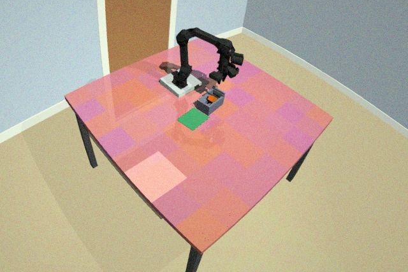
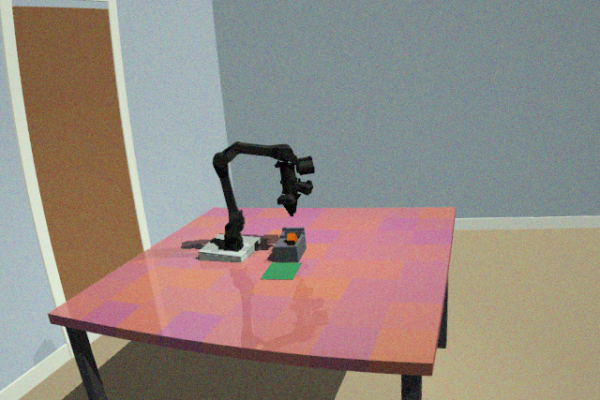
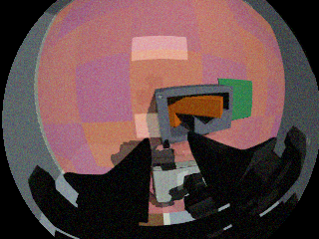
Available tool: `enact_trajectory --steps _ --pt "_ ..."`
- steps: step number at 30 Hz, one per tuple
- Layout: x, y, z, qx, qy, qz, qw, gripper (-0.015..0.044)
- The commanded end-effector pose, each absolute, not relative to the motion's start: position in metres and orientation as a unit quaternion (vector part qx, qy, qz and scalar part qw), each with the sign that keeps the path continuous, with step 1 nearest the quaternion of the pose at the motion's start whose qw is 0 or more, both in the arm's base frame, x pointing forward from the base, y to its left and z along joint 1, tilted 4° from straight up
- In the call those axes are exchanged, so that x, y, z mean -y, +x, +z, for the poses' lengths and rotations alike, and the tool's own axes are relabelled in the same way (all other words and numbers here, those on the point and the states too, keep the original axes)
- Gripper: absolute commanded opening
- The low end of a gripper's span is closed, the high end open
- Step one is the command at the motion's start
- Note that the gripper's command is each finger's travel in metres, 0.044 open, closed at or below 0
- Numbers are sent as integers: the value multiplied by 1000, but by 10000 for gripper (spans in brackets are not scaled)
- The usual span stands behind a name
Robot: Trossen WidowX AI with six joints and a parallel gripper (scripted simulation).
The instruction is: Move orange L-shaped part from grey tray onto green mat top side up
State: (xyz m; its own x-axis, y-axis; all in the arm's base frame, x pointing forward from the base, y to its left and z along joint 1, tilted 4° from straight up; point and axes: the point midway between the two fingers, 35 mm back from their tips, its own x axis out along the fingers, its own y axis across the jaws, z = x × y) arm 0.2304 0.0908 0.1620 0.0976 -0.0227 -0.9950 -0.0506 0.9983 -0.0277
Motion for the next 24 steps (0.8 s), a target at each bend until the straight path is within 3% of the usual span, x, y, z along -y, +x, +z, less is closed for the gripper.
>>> enact_trajectory --steps 1,16,20,24 --pt "-91 231 162 -670 -27 10 741 180" --pt "-91 231 162 -670 -27 10 741 180" --pt "-82 234 163 -669 42 -55 740 280" --pt "-60 239 164 -642 202 -204 711 280"
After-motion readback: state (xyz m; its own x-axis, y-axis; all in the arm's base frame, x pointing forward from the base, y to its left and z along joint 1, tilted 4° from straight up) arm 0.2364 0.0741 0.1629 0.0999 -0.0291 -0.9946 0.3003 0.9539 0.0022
